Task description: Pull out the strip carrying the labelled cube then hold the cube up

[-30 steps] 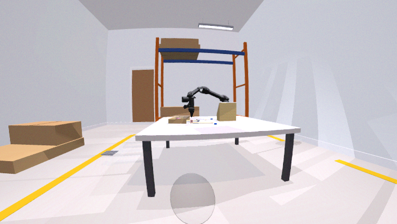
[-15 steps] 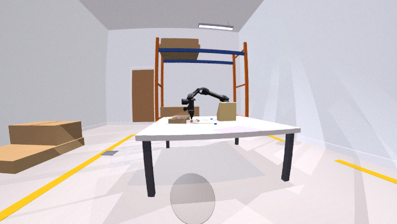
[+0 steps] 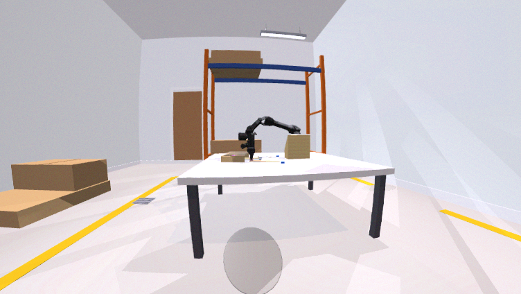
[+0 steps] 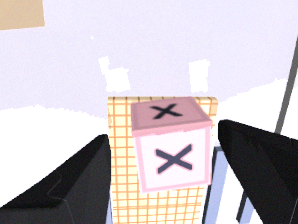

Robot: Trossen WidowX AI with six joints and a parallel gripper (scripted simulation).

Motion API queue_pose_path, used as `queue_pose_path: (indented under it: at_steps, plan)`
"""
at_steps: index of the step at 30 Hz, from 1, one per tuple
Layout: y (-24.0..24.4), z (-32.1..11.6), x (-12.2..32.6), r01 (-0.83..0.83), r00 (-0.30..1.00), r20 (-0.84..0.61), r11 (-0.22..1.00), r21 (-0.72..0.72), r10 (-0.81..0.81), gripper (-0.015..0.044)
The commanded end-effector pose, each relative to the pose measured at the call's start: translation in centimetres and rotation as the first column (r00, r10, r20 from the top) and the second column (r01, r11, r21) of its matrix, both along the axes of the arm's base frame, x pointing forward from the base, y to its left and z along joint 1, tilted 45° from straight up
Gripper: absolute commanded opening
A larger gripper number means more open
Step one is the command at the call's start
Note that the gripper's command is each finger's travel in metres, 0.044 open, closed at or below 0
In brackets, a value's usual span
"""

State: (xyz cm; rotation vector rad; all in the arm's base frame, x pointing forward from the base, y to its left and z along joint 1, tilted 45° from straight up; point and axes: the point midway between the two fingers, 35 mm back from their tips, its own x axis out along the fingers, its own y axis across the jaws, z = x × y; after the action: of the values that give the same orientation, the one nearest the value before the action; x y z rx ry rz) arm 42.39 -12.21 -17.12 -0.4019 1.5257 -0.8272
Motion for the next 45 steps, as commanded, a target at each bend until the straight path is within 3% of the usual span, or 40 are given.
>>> queue_pose_path:
  at_steps: [1,4,8,15,19,45]
  plan:
    - [-0.5,-0.5,-0.3,-0.002,1.000,-0.008,1.000,-0.003,0.002,0.0250]
    - [-0.5,-0.5,-0.3,-0.002,1.000,-0.008,1.000,-0.003,0.002,0.0250]
    - [-0.4,-0.3,-0.2,0.002,1.000,-0.003,1.000,0.000,-0.002,0.0145]
    - [-0.4,-0.3,-0.2,0.002,1.000,-0.003,1.000,0.000,-0.002,0.0098]
    - [-0.2,-0.2,-0.3,0.002,1.000,-0.003,1.000,0.000,-0.002,0.0000]
    - [3.0,3.6,-5.9,-0.002,1.000,-0.010,1.000,-0.001,0.002,0.0000]
